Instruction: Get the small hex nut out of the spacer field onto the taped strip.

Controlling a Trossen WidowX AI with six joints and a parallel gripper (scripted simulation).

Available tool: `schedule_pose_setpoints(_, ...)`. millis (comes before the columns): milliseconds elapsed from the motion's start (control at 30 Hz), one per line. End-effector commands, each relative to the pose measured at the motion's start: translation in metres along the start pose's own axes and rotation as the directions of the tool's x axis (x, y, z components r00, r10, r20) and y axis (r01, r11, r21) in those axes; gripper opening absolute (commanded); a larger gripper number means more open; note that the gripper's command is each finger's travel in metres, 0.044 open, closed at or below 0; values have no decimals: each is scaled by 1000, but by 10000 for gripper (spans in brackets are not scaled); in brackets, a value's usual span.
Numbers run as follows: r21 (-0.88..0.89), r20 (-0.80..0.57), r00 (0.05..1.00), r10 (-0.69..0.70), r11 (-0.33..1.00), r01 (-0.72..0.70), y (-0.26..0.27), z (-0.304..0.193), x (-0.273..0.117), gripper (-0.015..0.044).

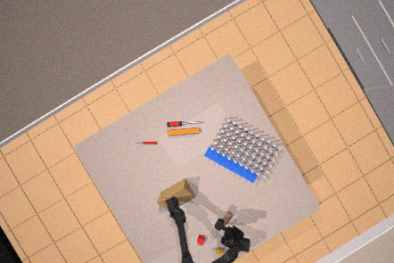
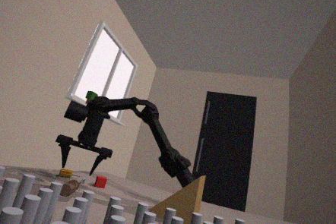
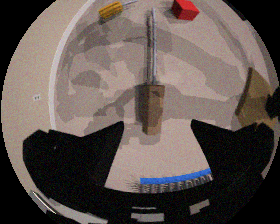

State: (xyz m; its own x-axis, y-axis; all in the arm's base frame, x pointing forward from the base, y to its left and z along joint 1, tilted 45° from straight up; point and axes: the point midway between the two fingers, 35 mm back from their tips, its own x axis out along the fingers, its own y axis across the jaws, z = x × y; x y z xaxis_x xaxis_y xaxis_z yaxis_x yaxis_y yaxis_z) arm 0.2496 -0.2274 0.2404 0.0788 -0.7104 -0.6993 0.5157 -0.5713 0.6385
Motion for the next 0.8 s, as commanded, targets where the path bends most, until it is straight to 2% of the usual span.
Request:
schedule_pose_setpoints(0, 60, 17, 1000, -10, 998, 9, 1, 9, -5, 440)
schedule_pose_setpoints(500, 61, 17, 1000, -10, 998, 9, 6, 0, -5, 440)
schedule_pose_setpoints(700, 61, 17, 1000, -10, 998, 9, 6, 0, -5, 282)
schedule_pose_setpoints(767, 61, 17, 1000, -10, 998, 9, 6, 0, -5, 280)
